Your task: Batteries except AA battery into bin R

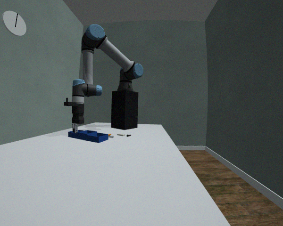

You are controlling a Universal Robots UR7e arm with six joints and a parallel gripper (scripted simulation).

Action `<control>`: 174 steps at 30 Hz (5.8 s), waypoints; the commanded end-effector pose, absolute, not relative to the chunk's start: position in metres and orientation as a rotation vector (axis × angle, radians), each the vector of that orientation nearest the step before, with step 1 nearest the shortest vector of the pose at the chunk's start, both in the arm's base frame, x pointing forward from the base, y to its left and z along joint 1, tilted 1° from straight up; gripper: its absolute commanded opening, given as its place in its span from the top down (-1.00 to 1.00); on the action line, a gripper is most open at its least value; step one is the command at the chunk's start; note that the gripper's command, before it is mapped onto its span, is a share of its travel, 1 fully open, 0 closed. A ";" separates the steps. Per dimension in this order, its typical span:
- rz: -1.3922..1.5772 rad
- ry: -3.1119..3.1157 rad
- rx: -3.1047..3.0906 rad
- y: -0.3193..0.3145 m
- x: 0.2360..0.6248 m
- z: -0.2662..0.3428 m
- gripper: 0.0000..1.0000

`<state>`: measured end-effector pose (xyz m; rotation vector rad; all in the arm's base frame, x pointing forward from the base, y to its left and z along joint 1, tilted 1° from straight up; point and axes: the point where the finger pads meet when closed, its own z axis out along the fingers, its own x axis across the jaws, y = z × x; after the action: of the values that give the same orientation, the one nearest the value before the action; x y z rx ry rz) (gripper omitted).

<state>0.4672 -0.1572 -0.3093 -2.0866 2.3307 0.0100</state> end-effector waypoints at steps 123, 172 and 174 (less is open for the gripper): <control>0.008 2.330 -2.086 -0.074 0.478 -0.308 0.39; 0.008 2.330 -2.086 -0.050 0.481 -0.255 0.39; 0.008 2.330 -2.086 -0.040 0.483 -0.255 0.39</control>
<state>0.4799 -0.0564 -0.2553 -2.0856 2.3310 0.0091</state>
